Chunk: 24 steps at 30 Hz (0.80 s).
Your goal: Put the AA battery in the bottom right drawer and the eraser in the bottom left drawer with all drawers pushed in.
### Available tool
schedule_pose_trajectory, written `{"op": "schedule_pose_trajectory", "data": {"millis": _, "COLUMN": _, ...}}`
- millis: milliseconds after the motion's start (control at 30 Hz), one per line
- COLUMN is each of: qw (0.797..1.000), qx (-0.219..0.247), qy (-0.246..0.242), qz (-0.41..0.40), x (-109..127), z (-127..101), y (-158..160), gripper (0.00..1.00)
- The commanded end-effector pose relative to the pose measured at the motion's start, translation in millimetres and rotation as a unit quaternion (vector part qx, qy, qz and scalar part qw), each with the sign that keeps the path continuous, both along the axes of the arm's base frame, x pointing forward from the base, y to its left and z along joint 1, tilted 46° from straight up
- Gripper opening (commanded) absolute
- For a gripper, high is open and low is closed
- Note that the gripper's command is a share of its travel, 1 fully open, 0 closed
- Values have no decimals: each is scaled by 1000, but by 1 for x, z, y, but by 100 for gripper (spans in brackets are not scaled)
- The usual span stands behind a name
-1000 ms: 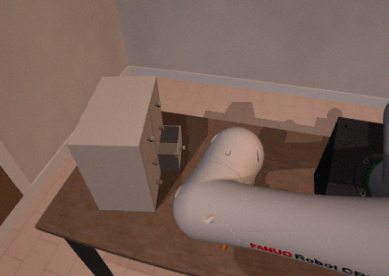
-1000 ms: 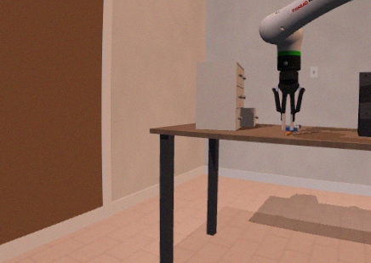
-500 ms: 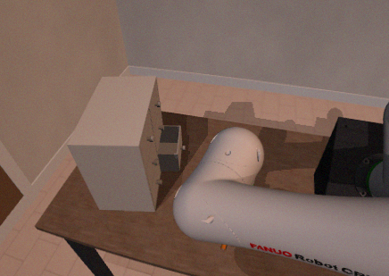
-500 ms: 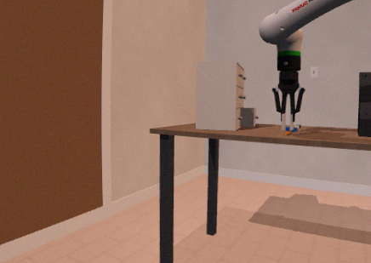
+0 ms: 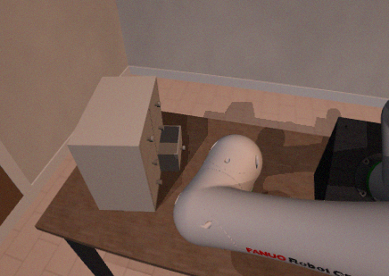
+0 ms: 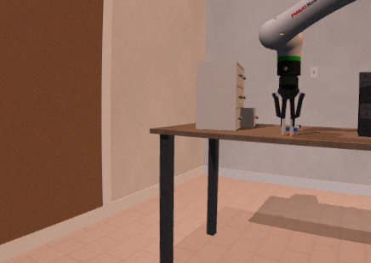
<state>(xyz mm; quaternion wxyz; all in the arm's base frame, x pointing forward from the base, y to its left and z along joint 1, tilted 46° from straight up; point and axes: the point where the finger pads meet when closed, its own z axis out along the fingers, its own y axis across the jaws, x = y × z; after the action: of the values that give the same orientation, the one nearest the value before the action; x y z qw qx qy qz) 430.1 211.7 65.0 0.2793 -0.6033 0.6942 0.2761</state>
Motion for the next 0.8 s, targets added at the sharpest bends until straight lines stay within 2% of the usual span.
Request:
{"op": "schedule_pose_trajectory", "data": {"millis": 0, "qw": 1000, "qx": 0, "qy": 0, "qz": 0, "x": 0, "z": 0, "y": 0, "gripper": 17}}
{"op": "schedule_pose_trajectory", "data": {"millis": 700, "qw": 1000, "qx": 0, "qy": 0, "qz": 0, "x": 0, "z": 0, "y": 0, "gripper": 17}}
{"op": "schedule_pose_trajectory", "data": {"millis": 733, "qw": 1000, "qx": 0, "qy": 0, "qz": 0, "x": 0, "z": 0, "y": 0, "gripper": 6}}
{"op": "schedule_pose_trajectory", "data": {"millis": 767, "qw": 1000, "qx": 0, "qy": 0, "qz": 0, "x": 0, "z": 0, "y": 0, "gripper": 6}}
